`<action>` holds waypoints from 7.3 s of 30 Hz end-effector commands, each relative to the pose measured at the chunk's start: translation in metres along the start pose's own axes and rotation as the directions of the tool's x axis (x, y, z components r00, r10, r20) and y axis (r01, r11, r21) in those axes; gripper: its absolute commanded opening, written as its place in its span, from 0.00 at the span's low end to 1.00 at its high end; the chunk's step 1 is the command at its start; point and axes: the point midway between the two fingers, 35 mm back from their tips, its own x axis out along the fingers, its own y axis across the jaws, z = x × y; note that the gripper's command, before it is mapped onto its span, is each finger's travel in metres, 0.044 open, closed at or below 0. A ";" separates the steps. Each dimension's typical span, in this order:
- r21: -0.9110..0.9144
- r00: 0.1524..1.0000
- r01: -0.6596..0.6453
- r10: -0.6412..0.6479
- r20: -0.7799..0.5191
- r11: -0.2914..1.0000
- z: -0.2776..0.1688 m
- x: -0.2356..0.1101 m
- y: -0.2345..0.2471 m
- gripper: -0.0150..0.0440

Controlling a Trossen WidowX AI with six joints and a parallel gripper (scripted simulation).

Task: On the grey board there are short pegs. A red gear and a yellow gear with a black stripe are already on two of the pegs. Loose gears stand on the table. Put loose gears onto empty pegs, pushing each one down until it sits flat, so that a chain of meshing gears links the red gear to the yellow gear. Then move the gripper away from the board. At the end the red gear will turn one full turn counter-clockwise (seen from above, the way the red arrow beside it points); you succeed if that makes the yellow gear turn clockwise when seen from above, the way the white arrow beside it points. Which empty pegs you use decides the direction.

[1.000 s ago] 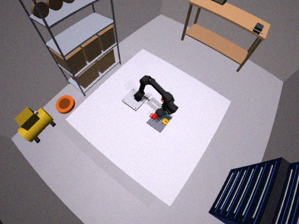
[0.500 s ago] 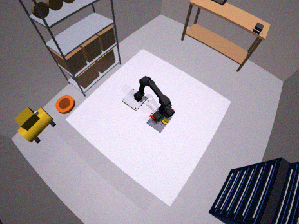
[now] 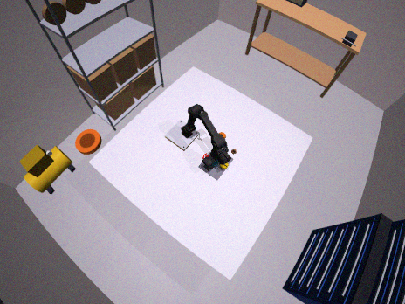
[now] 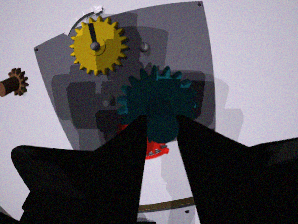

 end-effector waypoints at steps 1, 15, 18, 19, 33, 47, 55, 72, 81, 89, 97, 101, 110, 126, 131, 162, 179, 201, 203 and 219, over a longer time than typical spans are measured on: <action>-0.004 1.000 -0.005 0.004 0.000 1.000 -0.001 0.003 -0.006 0.25; -0.004 1.000 -0.004 0.004 0.000 1.000 -0.001 0.001 -0.006 0.25; -0.004 1.000 -0.004 0.004 0.000 1.000 -0.001 0.001 -0.006 0.25; -0.004 1.000 -0.004 0.004 0.000 1.000 -0.001 0.001 -0.006 0.25; -0.108 1.000 -0.005 0.005 0.000 0.994 -0.001 0.012 -0.006 0.25; -0.070 1.000 -0.005 0.005 0.000 0.998 -0.001 0.033 -0.006 0.25; 0.061 1.000 -0.005 0.005 0.000 0.998 -0.001 0.045 -0.005 0.25; 0.015 1.000 -0.005 0.005 0.000 1.000 -0.001 0.048 -0.005 0.25; -0.135 1.000 -0.005 0.005 -0.001 0.991 -0.002 0.050 -0.006 0.25; -0.141 1.000 -0.005 0.005 0.000 0.990 -0.001 0.051 -0.006 0.25; -0.058 1.000 -0.005 0.005 0.000 0.998 -0.001 0.050 -0.005 0.39; -0.008 1.000 -0.005 0.005 0.000 1.000 -0.001 0.048 -0.006 0.49; -0.004 1.000 -0.005 0.005 0.000 1.000 0.000 0.011 -0.006 0.49; -0.965 1.000 -0.005 0.018 -0.001 0.263 0.022 0.010 0.148 1.00; -0.994 1.000 0.003 0.021 0.000 -0.111 0.018 0.008 0.193 1.00; -0.988 1.000 0.004 0.021 0.001 -0.156 0.018 0.044 0.198 1.00; -0.988 1.000 0.004 0.021 0.001 -0.156 0.018 0.058 0.198 0.82; -0.988 1.000 0.004 0.021 0.001 -0.156 0.019 0.053 0.199 0.25; -0.988 1.000 0.004 0.021 0.001 -0.156 0.019 0.048 0.199 0.25; -0.988 1.000 0.004 0.021 0.001 -0.156 0.023 0.014 0.200 0.25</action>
